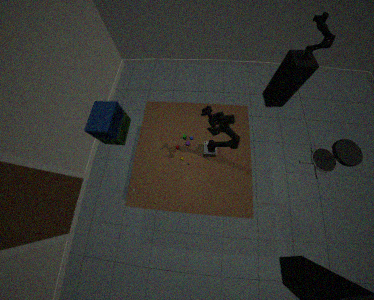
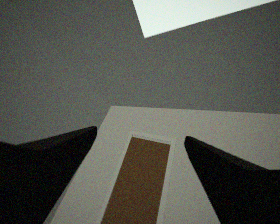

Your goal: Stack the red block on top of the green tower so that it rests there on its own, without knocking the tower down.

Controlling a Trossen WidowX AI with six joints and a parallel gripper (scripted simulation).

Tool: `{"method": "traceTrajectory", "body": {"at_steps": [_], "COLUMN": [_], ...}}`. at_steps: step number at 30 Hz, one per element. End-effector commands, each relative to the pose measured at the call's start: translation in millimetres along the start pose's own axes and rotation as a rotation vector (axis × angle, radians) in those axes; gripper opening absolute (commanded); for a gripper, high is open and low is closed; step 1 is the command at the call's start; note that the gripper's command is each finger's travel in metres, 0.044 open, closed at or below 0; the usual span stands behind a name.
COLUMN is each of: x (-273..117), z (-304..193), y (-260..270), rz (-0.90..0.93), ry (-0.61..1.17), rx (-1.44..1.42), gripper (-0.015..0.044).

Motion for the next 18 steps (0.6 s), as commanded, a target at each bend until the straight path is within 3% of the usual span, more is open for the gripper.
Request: {"method": "traceTrajectory", "body": {"at_steps": [1,10,18], "x": [14.6,31.5,21.8], "z": [-47.2,-165.5,-286.4], "y": [-27.8,-72.3,-85.0], "rz": [-0.069,-0.23,-0.365], "ry": [0.11,0.381,0.693], "rx": [0.124,0.329,0.542], "gripper": [0.044,0.044,0.044]}}
Point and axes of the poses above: the point midway between the two fingers, 35 mm back from their tips, its own x axis out along the fingers, its own y axis across the jaws, z = x × y, the point moved 3 cm from there along -x, back along the fingers, and after that the axes turned 10 degrees about -x, right-handed, at the moved point
